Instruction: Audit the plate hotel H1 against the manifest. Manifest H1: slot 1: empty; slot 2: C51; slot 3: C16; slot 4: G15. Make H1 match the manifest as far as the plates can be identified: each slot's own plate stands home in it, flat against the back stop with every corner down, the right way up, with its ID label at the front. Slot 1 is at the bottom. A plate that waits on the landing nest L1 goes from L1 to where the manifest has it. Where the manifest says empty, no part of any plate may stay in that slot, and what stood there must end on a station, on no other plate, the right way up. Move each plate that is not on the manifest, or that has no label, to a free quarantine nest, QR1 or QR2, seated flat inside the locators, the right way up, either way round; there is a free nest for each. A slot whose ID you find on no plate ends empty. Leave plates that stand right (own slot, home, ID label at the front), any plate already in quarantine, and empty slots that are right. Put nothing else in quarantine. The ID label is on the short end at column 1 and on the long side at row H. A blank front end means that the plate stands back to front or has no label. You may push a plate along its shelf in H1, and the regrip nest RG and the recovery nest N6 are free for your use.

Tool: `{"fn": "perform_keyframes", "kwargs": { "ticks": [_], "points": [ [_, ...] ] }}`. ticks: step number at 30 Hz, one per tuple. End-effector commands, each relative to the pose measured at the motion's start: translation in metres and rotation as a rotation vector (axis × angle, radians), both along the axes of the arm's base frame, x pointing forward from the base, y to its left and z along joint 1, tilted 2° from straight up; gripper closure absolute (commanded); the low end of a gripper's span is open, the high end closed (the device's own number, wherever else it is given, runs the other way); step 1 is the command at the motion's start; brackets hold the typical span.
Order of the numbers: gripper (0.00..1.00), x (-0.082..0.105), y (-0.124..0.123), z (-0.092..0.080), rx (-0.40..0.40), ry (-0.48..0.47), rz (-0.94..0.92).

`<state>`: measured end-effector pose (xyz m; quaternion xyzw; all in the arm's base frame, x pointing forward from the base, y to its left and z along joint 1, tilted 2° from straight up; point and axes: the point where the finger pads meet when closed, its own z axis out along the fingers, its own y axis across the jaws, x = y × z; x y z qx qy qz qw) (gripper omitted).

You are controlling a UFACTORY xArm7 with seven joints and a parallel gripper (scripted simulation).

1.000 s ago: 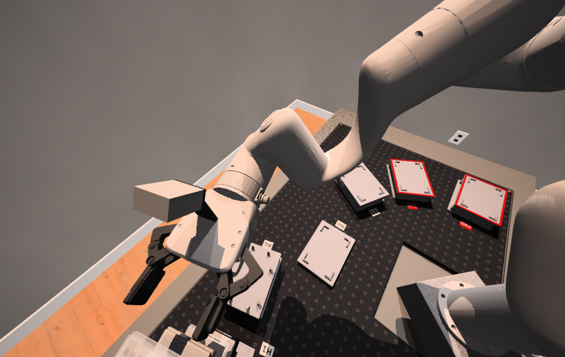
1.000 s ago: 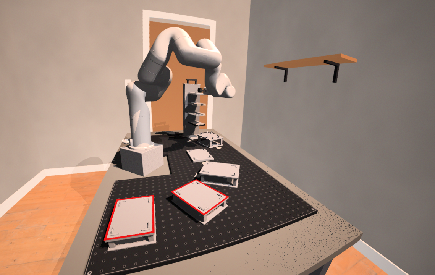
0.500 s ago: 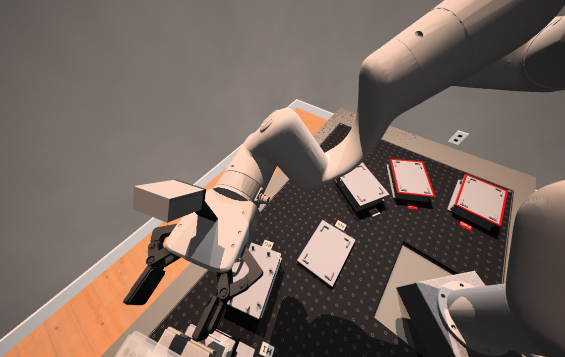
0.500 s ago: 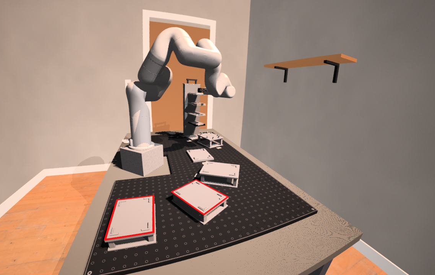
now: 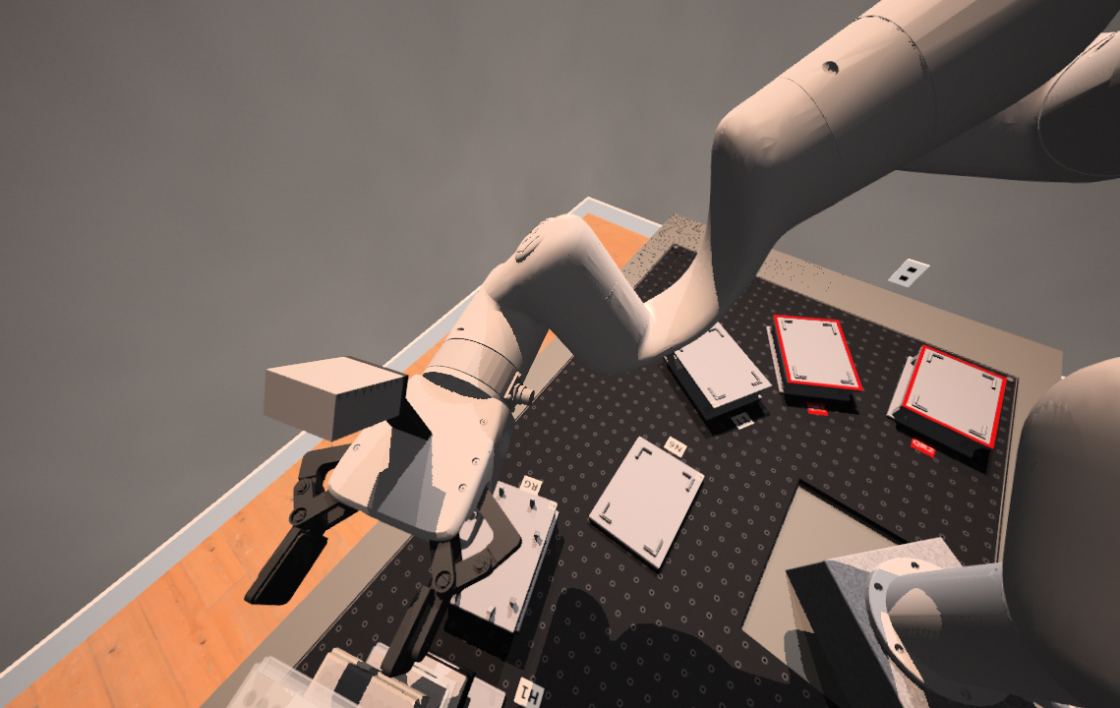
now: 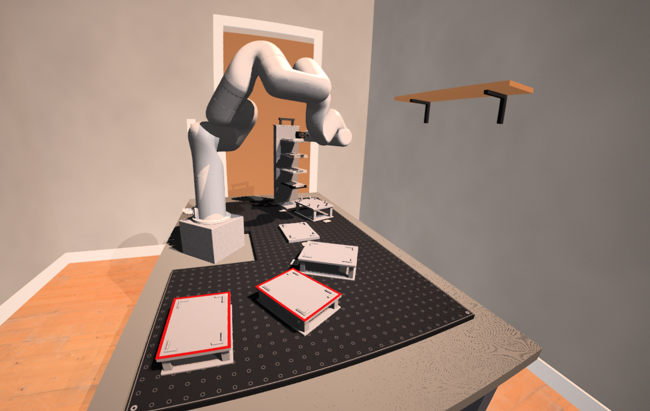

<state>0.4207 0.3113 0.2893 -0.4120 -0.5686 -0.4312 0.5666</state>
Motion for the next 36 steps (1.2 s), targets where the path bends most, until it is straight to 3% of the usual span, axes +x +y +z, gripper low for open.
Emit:
{"fn": "perform_keyframes", "kwargs": {
  "ticks": [1, 5, 16, 22, 36],
  "points": [
    [0.00, 0.000, 0.000, 0.002, 0.001, -0.003, 0.000],
    [0.00, 0.000, 0.000, 0.002, 0.001, -0.003, 0.000],
    [0.00, 0.009, -0.028, 0.001, 0.001, -0.003, 0.001],
    [0.00, 0.009, -0.028, -0.002, 0.001, -0.003, 0.001],
    [0.00, 0.010, -0.027, -0.039, 0.001, -0.004, 0.001]
  ]
}}
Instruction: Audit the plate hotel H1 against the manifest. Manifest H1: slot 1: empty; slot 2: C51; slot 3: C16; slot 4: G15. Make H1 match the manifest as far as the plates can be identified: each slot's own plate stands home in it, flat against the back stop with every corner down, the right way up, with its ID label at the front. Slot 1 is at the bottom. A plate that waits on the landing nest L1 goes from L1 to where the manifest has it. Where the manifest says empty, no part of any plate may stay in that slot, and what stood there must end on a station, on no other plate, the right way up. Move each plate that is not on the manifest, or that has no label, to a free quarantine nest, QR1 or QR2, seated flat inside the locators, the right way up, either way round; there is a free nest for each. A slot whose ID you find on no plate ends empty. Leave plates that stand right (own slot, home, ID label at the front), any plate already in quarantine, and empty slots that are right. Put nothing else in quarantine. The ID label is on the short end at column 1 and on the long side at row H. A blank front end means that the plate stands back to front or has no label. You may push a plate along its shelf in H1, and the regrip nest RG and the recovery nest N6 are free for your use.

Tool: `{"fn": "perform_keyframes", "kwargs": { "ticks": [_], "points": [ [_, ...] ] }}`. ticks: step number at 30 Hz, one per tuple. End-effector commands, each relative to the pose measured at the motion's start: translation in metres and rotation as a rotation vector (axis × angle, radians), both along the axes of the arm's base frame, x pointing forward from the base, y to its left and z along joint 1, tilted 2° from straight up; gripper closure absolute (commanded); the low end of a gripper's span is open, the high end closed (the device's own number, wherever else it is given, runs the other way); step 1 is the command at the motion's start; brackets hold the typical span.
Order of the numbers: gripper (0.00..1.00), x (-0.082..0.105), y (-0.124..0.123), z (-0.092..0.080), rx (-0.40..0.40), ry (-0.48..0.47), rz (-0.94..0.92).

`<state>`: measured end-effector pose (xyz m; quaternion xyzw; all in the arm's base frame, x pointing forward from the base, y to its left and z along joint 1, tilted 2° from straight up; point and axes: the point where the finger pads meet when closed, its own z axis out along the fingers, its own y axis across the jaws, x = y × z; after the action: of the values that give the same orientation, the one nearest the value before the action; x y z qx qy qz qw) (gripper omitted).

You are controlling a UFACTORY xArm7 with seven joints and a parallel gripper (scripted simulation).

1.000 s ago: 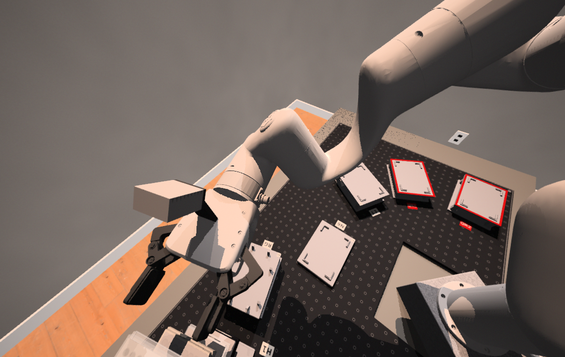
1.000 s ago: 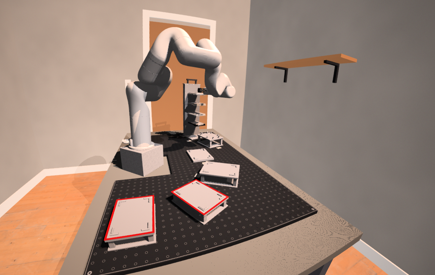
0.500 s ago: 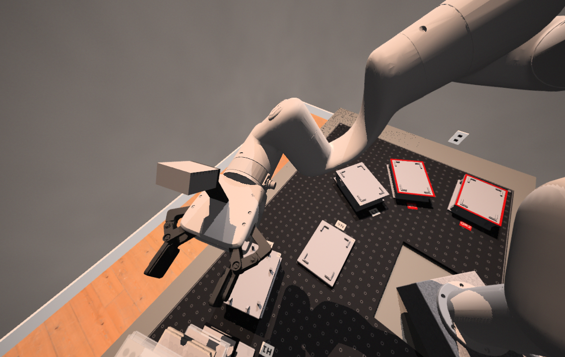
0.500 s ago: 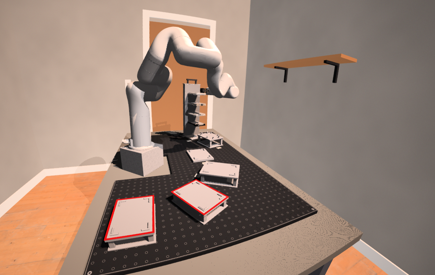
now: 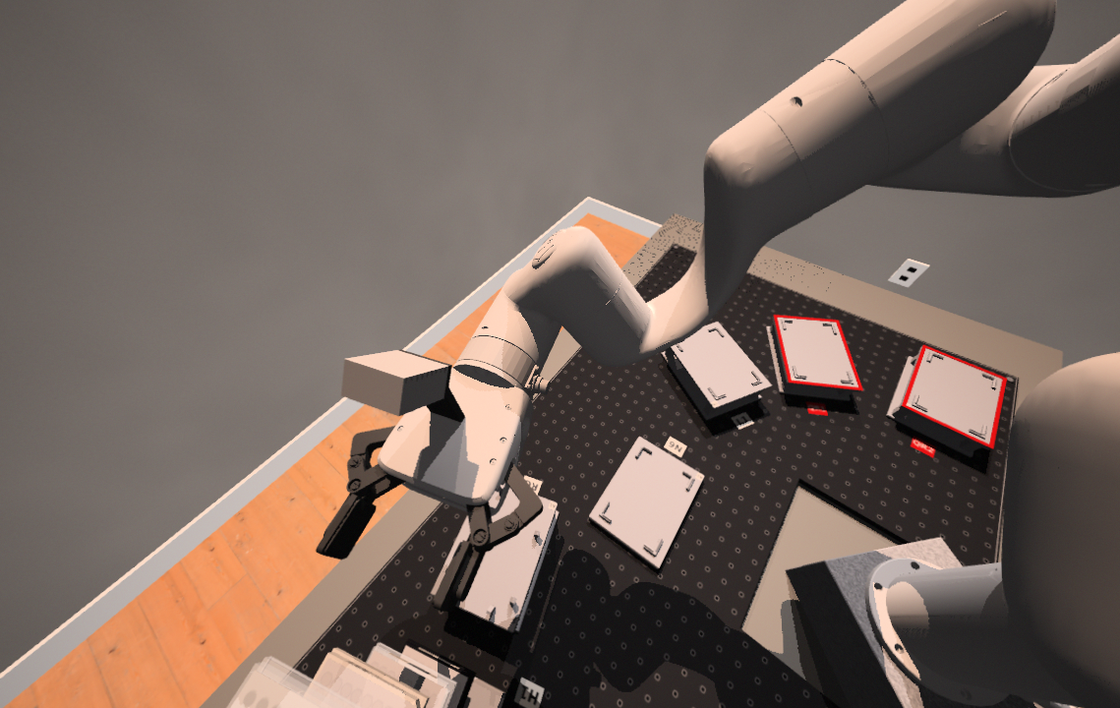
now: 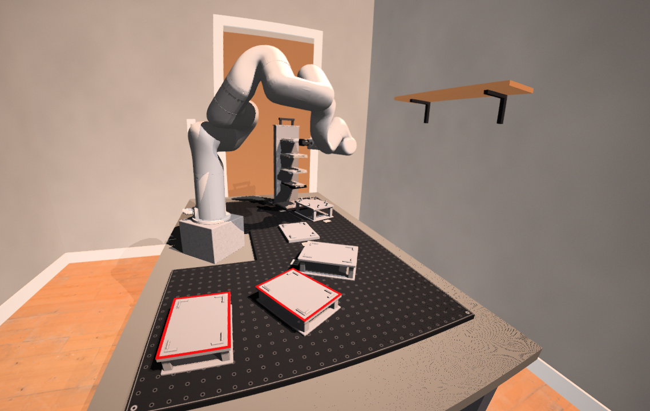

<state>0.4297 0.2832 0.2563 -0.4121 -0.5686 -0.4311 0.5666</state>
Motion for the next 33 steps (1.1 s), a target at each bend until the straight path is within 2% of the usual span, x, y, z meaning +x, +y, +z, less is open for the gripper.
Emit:
{"fn": "perform_keyframes", "kwargs": {
  "ticks": [1, 3, 16, 20, 33],
  "points": [
    [0.00, 0.001, 0.001, -0.008, 0.001, -0.004, 0.000],
    [0.00, 0.001, 0.001, -0.008, 0.001, -0.004, 0.000],
    [0.00, 0.001, 0.001, -0.043, 0.001, -0.004, 0.000],
    [0.00, 0.001, 0.001, -0.044, 0.001, -0.004, 0.001],
    [0.00, -0.007, 0.030, -0.044, 0.001, -0.004, 0.001]
  ]
}}
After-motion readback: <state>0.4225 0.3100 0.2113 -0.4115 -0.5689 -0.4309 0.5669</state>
